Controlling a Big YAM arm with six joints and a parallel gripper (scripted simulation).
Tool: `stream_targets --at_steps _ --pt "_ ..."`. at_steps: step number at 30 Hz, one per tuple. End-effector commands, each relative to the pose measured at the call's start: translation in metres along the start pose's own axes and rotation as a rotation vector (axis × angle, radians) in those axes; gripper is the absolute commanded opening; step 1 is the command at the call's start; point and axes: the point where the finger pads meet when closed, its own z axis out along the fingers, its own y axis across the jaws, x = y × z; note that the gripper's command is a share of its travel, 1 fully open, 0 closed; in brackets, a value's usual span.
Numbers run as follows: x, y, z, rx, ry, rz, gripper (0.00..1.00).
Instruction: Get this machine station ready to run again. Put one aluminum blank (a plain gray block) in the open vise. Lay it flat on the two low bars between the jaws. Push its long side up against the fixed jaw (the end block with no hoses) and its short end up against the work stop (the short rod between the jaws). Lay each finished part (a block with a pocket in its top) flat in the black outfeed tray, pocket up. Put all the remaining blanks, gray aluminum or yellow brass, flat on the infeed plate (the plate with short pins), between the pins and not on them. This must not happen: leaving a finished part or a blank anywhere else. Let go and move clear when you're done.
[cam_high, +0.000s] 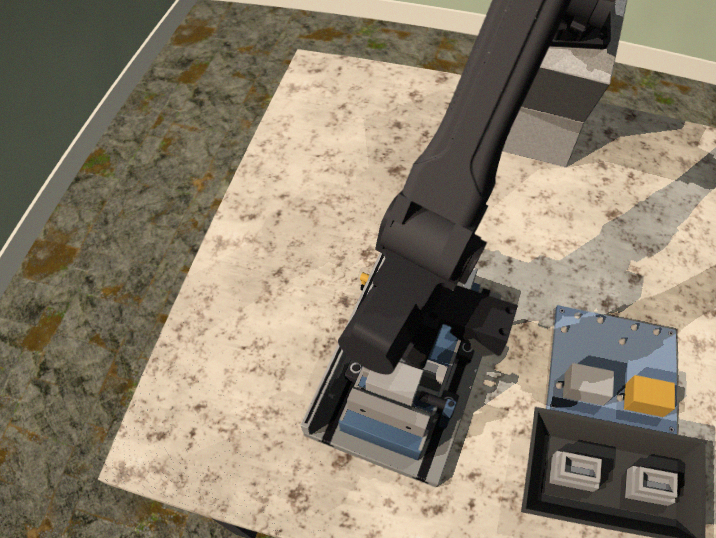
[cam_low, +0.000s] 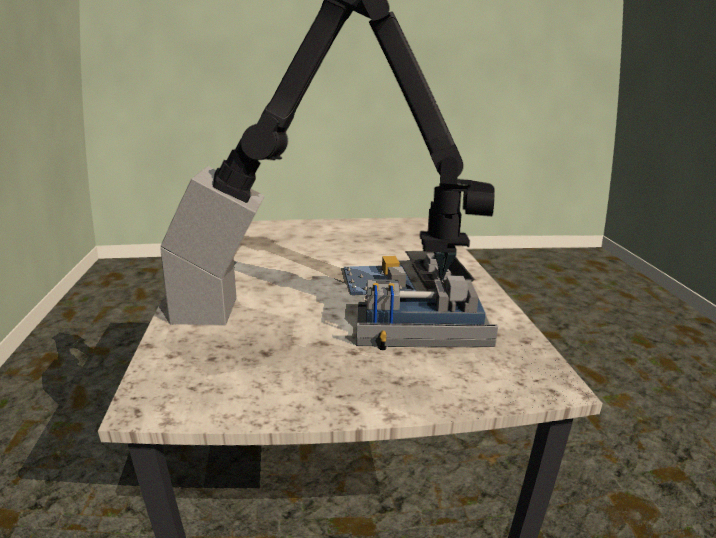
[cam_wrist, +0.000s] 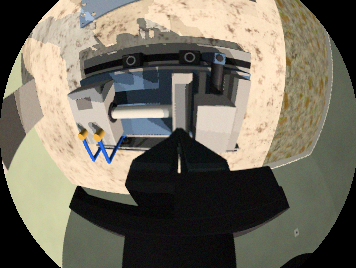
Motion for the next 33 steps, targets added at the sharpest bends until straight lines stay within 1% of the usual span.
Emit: stream_targets --at_steps 1,27,33 --pt "-0.0021 -0.0118 0.0005 0.019 0.003 0.005 0.00" --pt "-0.0021 -0.0143 -0.0001 0.021 0.003 0.004 0.00" --pt "-0.0027 -0.0165 0.0007 0.013 0.001 0.004 0.00"
